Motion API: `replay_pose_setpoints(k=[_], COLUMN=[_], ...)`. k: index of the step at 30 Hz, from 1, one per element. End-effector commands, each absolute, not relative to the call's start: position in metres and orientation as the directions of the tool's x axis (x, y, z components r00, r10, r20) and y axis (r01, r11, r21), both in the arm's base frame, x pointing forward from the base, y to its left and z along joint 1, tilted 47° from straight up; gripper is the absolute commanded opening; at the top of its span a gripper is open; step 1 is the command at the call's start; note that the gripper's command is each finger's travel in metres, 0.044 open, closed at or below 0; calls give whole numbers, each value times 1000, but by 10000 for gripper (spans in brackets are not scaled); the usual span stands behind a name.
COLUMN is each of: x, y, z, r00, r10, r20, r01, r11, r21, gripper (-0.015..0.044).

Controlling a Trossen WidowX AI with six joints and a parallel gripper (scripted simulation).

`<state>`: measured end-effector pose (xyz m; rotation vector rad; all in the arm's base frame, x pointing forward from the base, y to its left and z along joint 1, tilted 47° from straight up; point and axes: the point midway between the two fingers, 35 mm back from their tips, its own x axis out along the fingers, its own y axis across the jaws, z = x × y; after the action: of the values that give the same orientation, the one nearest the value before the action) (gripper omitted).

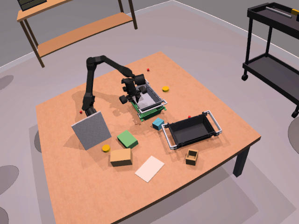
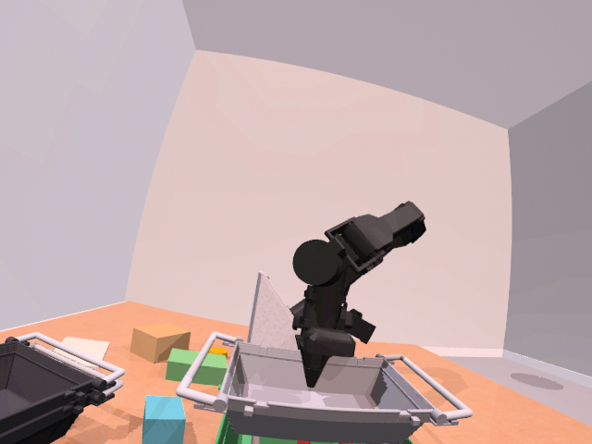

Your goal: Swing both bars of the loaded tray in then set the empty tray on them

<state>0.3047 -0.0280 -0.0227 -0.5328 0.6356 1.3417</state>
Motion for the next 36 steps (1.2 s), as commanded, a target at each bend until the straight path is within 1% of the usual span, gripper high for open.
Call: replay_pose_setpoints(k=[1, 10, 11, 13, 19, 36], x=[300, 300, 304, 300, 300, 300], y=[-19, -19, -26, -20, -19, -19], z=[-25, -25, -23, -25, -25, -25], r00=[75, 75, 101, 78, 75, 75], r10=[719, 719, 715, 719, 719, 719], r20=[-691, -691, -692, -691, -691, -691], r01=[-990, -990, -988, -990, -990, -990], r11=[135, 135, 152, 137, 135, 135], r21=[33, 33, 13, 31, 33, 33], gripper=[0, 0, 0, 0, 0, 249])
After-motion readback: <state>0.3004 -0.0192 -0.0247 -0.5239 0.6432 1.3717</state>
